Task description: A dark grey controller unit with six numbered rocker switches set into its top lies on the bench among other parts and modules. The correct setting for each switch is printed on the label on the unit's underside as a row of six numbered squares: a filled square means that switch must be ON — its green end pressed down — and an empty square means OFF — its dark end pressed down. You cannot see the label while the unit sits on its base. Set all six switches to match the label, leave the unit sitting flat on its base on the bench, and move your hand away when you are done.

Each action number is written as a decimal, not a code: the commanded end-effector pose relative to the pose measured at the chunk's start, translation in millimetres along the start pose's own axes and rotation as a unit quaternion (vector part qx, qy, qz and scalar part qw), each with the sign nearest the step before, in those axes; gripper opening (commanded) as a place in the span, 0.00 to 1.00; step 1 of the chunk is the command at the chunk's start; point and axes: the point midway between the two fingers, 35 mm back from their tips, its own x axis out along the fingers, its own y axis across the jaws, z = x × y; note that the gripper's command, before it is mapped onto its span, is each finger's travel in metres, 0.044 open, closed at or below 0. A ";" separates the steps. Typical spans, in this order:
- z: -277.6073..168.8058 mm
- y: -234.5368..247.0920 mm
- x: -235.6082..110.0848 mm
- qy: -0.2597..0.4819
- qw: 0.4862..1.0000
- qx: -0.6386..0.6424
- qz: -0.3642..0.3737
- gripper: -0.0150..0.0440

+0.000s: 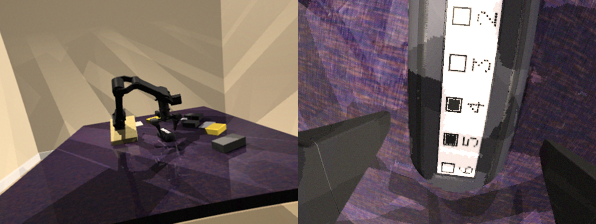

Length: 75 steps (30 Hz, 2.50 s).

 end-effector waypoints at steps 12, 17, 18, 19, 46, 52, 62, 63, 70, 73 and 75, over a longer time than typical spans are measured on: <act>25.9 5.6 -12.5 0.004 1.000 -0.010 0.007 1.00; 25.9 5.6 -12.5 0.004 1.000 -0.010 0.007 1.00; 25.9 5.6 -12.5 0.004 1.000 -0.010 0.007 1.00; 25.9 5.6 -12.5 0.004 1.000 -0.010 0.007 1.00; 18.9 33.1 -48.5 -0.118 0.659 0.724 -0.166 0.25; 18.9 33.1 -48.5 -0.118 0.659 0.724 -0.166 0.25; 18.9 33.1 -48.5 -0.118 0.659 0.724 -0.166 0.25; 18.9 33.1 -48.5 -0.118 0.659 0.724 -0.166 0.30; 2.4 20.5 -48.1 -0.044 0.852 0.506 -0.124 0.61; -6.5 14.0 -46.6 -0.018 0.928 0.363 -0.089 0.74; -12.3 9.9 -45.2 -0.007 0.963 0.261 -0.063 0.83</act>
